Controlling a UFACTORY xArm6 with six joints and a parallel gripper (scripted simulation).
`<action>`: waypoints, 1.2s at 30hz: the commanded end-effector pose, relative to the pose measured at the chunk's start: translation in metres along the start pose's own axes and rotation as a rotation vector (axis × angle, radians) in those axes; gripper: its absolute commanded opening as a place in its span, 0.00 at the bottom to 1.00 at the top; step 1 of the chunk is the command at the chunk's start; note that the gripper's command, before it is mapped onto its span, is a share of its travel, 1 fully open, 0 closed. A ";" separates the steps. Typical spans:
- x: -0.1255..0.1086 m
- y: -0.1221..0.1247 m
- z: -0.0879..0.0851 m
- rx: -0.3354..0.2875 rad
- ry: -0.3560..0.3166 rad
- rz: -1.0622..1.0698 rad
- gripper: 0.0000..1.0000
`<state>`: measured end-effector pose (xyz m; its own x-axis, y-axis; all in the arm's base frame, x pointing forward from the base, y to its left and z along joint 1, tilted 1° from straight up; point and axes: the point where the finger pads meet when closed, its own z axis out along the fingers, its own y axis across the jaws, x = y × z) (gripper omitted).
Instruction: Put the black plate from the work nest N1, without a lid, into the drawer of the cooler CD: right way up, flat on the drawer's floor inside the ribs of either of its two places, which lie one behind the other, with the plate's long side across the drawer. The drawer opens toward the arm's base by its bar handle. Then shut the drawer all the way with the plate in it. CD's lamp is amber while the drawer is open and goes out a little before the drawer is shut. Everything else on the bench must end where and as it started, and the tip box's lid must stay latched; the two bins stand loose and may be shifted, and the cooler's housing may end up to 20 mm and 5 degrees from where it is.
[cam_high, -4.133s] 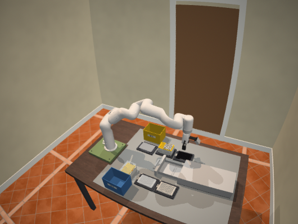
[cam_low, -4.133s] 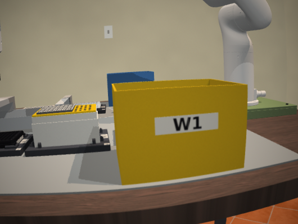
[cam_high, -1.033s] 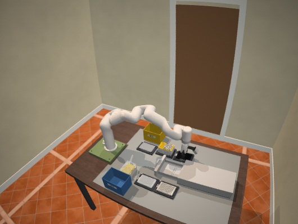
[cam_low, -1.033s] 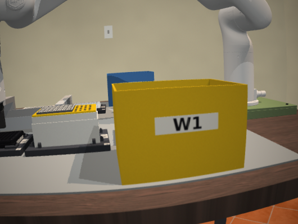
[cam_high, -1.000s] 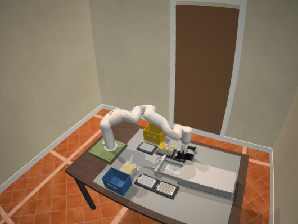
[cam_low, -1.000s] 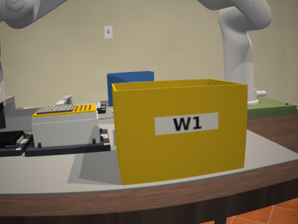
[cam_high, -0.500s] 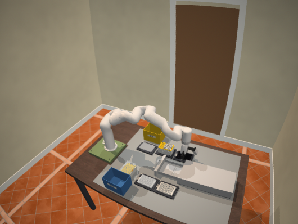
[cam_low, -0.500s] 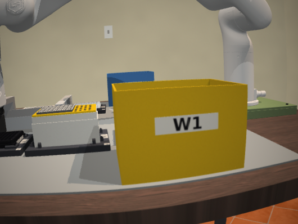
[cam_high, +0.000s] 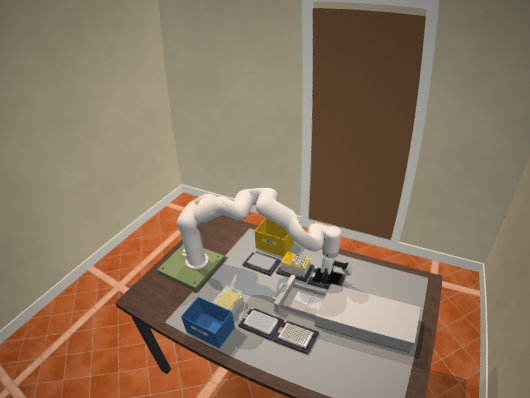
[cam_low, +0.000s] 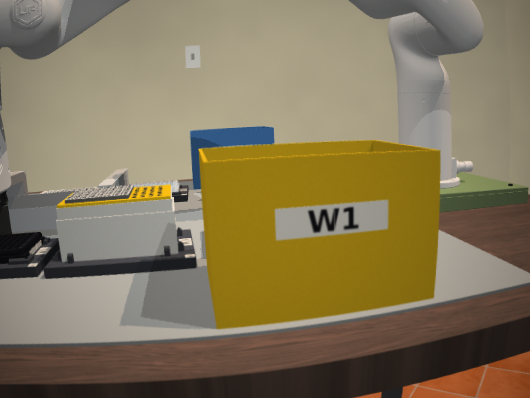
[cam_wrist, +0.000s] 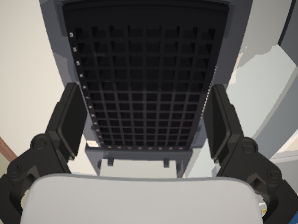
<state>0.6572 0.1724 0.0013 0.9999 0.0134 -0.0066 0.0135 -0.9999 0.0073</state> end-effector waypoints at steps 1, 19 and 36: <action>0.002 0.000 -0.003 0.001 0.006 0.000 1.00; 0.002 0.000 -0.004 0.001 0.006 0.000 0.00; 0.002 0.000 -0.004 0.001 0.006 0.000 0.00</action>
<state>0.6572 0.1724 0.0023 0.9999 0.0134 -0.0064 0.0135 -0.9999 0.0072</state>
